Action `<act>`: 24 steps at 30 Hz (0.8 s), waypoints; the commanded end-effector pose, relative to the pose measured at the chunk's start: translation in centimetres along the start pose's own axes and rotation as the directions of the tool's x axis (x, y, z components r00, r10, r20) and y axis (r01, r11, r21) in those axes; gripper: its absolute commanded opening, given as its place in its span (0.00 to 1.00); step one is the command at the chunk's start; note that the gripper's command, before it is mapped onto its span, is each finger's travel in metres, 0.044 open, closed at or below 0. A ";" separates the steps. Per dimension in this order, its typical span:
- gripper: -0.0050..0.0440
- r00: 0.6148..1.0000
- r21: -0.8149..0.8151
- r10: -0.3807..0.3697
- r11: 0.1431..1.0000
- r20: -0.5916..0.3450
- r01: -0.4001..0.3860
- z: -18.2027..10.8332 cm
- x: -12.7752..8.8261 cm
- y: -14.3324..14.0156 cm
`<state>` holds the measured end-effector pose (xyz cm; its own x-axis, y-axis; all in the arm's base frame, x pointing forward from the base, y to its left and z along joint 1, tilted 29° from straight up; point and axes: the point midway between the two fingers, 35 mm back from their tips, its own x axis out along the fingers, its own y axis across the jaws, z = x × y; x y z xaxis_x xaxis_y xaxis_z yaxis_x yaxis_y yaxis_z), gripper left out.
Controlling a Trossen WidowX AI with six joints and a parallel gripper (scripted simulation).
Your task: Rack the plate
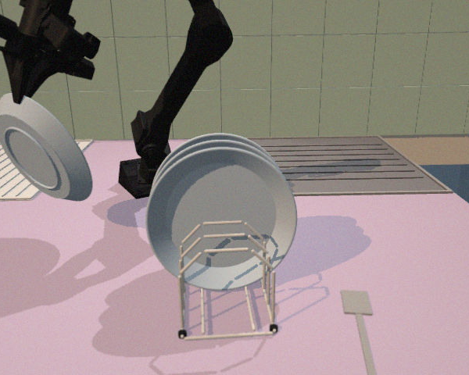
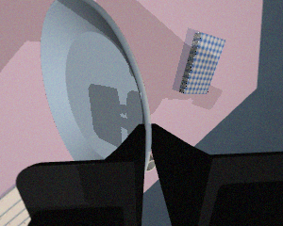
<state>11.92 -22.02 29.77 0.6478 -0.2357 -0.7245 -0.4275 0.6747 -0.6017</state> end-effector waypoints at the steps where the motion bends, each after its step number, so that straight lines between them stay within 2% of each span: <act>1: 0.10 1.000 -0.015 -0.011 1.000 -0.026 0.010 0.3 -0.3 -0.7; 24: 0.10 0.996 -0.040 -0.028 0.999 -0.083 0.025 4.2 0.1 -3.3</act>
<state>15.64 -21.32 32.08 0.6075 -0.2776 -0.7442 -0.4440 0.6582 -0.6080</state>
